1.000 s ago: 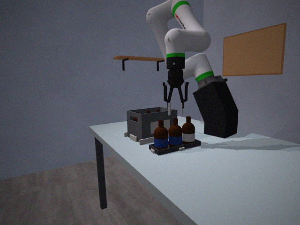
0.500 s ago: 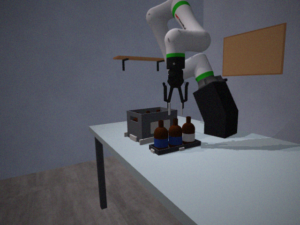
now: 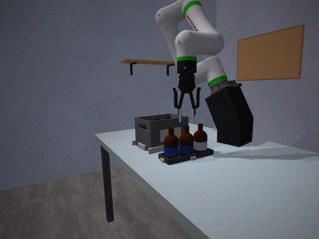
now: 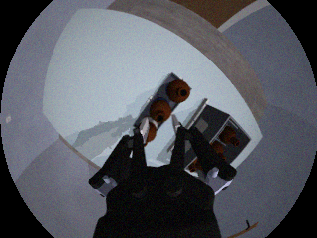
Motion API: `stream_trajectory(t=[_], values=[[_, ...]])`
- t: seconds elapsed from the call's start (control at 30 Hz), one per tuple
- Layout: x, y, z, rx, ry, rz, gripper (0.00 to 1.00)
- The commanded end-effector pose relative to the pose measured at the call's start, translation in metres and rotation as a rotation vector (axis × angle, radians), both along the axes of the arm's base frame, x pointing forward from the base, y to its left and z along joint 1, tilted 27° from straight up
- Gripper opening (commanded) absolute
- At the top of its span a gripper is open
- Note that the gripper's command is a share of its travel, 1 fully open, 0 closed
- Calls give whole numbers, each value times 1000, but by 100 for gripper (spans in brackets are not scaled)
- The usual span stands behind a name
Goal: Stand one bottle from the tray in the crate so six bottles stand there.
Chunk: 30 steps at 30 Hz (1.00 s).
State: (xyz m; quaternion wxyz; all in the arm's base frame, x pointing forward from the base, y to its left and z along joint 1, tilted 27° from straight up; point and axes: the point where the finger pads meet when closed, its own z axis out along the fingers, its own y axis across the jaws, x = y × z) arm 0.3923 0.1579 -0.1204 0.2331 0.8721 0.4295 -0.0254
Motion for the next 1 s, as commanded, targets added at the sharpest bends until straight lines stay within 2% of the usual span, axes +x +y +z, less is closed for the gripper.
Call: stream_trajectory(t=[0.0, 0.97], values=[[0, 0, 0, 0, 0, 0, 38], [1, -2, -5, 0, 0, 0, 38]])
